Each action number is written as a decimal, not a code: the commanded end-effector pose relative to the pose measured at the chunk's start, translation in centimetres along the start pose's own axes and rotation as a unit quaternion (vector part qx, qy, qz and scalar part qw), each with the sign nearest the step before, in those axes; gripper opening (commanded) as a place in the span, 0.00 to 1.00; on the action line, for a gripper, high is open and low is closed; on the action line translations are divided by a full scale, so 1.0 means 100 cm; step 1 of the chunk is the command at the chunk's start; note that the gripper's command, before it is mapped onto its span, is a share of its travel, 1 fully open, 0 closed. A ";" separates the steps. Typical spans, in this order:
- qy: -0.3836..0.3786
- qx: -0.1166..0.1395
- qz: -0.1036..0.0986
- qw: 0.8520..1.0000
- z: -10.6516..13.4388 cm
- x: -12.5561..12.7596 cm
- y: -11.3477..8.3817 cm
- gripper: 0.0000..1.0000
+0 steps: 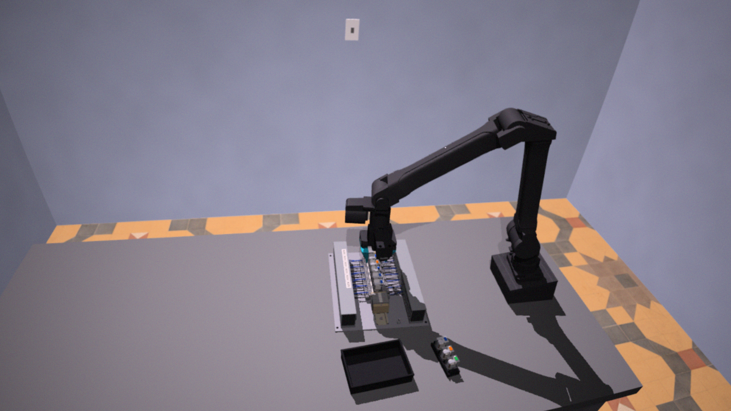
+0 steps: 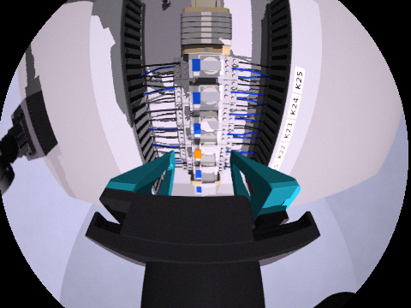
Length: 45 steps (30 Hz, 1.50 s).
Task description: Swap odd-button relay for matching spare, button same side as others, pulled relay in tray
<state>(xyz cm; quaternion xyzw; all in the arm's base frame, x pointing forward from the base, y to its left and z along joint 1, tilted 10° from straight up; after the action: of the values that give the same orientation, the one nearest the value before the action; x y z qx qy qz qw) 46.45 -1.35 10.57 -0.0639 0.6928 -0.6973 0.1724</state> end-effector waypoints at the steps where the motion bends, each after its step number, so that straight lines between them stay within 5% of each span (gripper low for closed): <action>1: -0.002 0.013 0.040 0.999 0.006 -0.026 -0.024 0.59; 27: -0.002 0.013 0.040 0.999 0.007 -0.028 -0.025 0.59; 45: -0.001 0.002 0.012 1.000 0.003 -0.015 -0.011 0.59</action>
<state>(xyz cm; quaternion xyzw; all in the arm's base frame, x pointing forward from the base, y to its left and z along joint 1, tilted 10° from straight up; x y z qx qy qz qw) 47.02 -1.37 11.09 -0.0591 0.6914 -0.6979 0.1772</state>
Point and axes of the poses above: the point where the finger pads meet when closed, its own y axis out along the fingers, its own x axis across the jaws, z = x × y, the point moved 2 cm from there along -y, back along the fingers, and after that the axes turned 13 degrees about -y, right-handed, at the moved point
